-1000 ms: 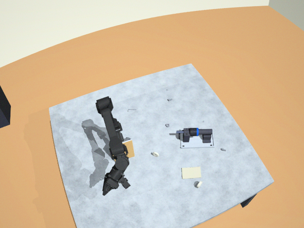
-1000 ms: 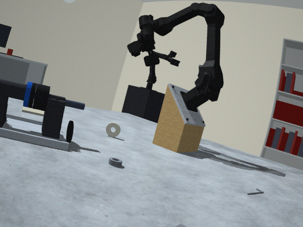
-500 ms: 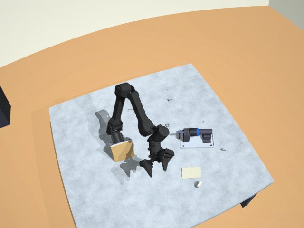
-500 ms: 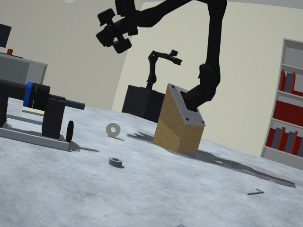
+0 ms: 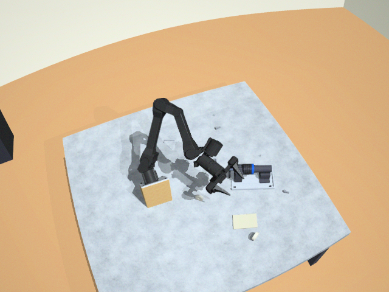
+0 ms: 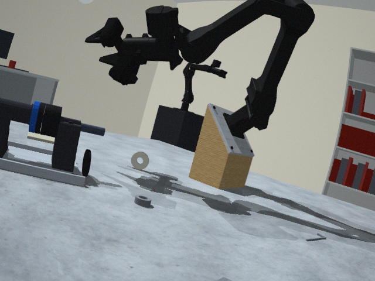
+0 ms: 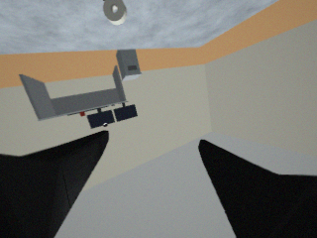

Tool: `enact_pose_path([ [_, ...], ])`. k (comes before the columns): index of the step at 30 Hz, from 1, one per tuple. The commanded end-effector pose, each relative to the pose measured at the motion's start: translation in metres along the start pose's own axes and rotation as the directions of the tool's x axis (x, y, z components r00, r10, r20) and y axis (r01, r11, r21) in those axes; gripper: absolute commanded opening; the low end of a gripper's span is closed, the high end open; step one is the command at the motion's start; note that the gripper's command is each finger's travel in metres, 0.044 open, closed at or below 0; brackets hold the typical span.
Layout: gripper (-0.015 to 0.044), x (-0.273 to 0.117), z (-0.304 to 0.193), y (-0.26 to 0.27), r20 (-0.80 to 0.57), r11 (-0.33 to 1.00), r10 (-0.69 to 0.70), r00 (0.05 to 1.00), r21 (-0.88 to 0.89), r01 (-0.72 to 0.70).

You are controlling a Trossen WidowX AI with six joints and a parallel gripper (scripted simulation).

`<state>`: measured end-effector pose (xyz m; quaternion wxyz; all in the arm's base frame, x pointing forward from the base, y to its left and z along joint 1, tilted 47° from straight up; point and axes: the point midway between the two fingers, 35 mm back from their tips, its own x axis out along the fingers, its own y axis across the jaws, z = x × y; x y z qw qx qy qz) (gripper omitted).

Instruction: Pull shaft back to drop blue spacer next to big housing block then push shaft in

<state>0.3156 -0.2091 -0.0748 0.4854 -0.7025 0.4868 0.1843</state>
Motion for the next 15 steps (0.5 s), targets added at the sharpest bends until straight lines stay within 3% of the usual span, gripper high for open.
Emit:
enact_pose_path([
  [1, 0.044, -0.034, 0.055, -0.031, 0.138, 0.975, -0.16, 0.977, -0.135, 0.178],
  [6, 0.044, -0.077, 0.124, -0.057, 0.346, 0.875, -0.311, 0.885, -0.26, 0.409],
  [11, 0.044, -0.13, 0.187, -0.066, 0.548, 0.717, -0.397, 0.736, -0.316, 0.622],
  [15, 0.044, -0.141, 0.194, -0.062, 0.574, 0.692, -0.403, 0.713, -0.318, 0.648],
])
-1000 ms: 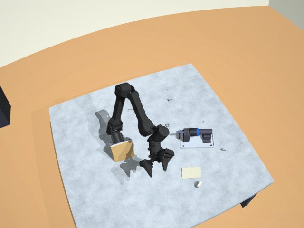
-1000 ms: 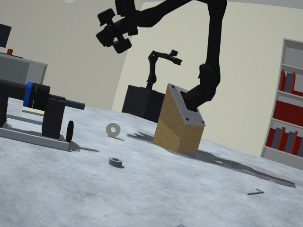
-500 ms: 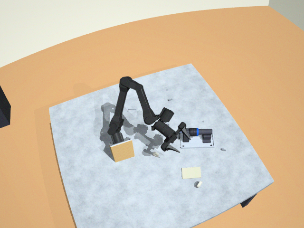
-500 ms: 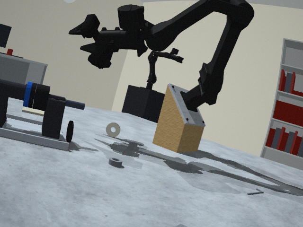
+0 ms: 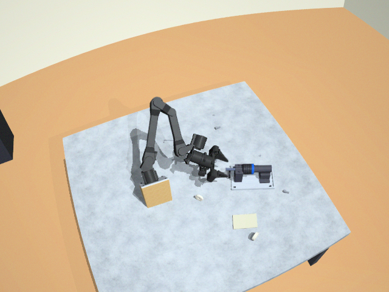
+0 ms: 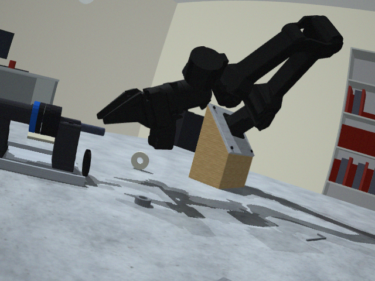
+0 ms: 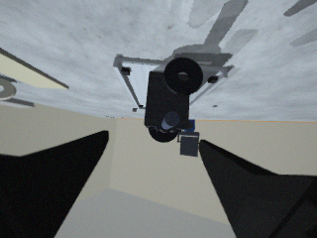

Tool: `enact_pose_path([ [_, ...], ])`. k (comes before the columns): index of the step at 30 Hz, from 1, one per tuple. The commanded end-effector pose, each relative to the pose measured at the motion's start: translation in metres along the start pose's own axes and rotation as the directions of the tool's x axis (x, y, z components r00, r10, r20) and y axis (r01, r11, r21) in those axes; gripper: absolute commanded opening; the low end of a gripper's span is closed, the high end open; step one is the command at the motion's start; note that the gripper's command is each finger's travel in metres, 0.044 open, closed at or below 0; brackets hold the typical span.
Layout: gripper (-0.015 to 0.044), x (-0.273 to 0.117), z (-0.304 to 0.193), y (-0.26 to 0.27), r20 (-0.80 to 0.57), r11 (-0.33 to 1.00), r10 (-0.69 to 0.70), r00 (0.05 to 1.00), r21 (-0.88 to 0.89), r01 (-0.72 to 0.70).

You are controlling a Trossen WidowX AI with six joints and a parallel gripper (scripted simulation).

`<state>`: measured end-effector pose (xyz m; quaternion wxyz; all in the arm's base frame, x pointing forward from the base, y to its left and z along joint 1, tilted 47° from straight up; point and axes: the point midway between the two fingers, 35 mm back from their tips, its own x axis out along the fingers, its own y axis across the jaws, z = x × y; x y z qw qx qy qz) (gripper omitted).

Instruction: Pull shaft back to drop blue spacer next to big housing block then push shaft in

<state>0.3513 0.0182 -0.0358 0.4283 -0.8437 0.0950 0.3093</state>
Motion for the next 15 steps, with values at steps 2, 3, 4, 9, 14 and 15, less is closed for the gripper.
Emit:
enact_pose_path([
  [2, 0.044, -0.0064, 0.0109, -0.0109, 0.029, 0.998, -0.048, 0.998, -0.039, 0.049],
  [3, 0.044, -0.0064, 0.0109, -0.0109, 0.029, 0.998, -0.048, 0.998, -0.039, 0.049],
  [4, 0.044, -0.0064, 0.0109, -0.0109, 0.029, 0.998, -0.048, 0.998, -0.039, 0.049],
  [9, 0.044, -0.0076, 0.0115, -0.0109, 0.029, 0.998, -0.048, 0.998, -0.039, 0.049],
  [14, 0.044, -0.0076, 0.0115, -0.0109, 0.029, 0.998, -0.048, 0.998, -0.039, 0.049],
  [15, 0.044, -0.0076, 0.0115, -0.0109, 0.029, 0.998, -0.048, 0.998, -0.039, 0.049],
])
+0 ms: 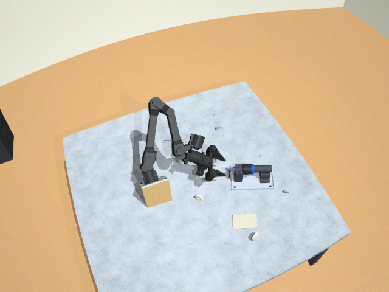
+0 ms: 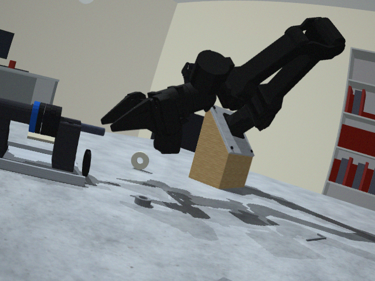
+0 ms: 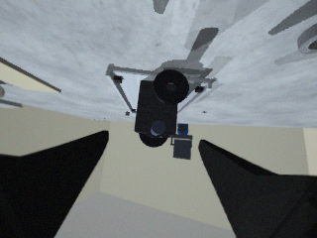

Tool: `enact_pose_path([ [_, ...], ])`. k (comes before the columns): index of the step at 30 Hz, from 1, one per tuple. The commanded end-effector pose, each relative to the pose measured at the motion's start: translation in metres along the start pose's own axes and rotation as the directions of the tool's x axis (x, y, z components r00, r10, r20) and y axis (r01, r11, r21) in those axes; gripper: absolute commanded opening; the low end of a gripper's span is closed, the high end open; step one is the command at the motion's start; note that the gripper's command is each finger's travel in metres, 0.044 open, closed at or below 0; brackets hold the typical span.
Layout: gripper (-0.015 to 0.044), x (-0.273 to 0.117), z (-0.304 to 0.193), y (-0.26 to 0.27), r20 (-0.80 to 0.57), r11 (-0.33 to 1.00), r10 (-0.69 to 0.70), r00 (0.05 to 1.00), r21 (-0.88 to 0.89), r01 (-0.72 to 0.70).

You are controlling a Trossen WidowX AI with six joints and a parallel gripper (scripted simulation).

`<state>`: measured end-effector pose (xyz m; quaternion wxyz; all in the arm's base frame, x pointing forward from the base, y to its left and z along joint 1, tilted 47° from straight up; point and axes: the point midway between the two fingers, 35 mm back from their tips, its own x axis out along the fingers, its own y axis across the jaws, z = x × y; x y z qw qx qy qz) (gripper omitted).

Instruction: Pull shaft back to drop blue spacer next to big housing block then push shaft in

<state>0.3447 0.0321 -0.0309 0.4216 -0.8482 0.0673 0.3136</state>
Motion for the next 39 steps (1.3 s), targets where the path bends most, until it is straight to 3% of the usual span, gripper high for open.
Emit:
enact_pose_path([
  [1, 0.044, -0.0009, -0.0001, -0.0019, 0.001, 1.0, -0.009, 1.0, -0.007, 0.009],
  [39, 0.044, -0.0086, 0.0045, -0.0017, 0.002, 1.0, -0.008, 1.0, -0.006, 0.008],
])
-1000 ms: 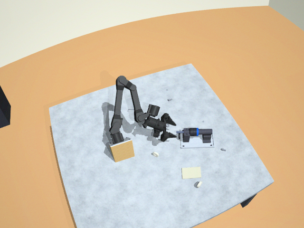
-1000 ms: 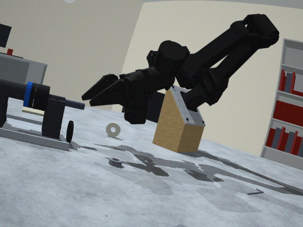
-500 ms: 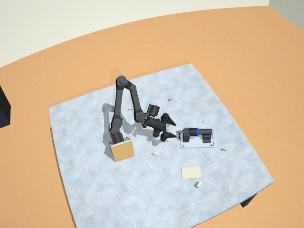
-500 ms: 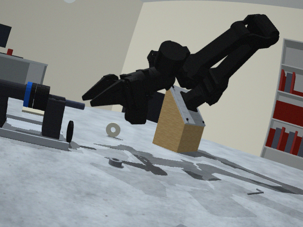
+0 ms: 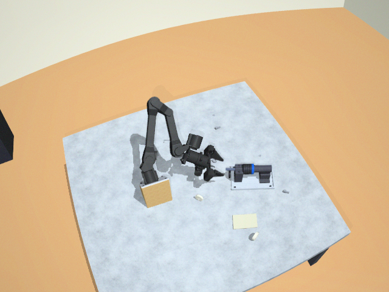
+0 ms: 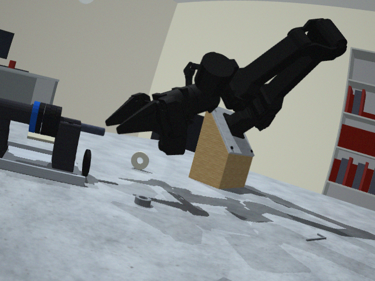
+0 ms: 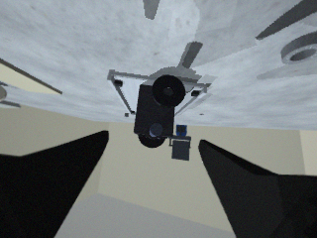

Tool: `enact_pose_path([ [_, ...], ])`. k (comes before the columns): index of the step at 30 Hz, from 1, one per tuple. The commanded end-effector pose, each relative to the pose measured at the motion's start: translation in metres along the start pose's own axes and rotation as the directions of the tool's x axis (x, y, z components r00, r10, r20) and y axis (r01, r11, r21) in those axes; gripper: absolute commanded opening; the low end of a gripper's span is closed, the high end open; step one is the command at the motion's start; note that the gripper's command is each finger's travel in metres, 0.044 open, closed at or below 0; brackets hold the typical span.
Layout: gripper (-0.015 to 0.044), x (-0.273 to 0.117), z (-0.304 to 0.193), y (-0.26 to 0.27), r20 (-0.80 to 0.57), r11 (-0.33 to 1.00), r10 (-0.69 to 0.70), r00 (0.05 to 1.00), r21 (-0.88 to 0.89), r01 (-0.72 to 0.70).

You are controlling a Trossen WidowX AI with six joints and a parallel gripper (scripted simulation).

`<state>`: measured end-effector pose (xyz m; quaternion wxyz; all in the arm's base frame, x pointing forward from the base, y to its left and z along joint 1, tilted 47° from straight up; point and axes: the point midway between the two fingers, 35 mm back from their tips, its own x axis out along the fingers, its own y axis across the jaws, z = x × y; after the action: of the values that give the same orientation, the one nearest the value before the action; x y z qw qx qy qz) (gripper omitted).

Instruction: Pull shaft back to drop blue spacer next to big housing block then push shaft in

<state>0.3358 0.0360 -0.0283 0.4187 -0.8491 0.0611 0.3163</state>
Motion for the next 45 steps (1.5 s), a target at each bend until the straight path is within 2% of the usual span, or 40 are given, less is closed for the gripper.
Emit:
enact_pose_path([
  [1, 0.044, -0.001, -0.001, -0.001, -0.007, 1.0, -0.002, 1.0, 0.003, 0.002],
  [21, 0.044, 0.001, -0.002, -0.001, -0.007, 1.0, -0.002, 1.0, 0.003, 0.002],
  [45, 0.044, 0.038, -0.003, -0.002, -0.008, 1.0, -0.003, 1.0, 0.003, 0.003],
])
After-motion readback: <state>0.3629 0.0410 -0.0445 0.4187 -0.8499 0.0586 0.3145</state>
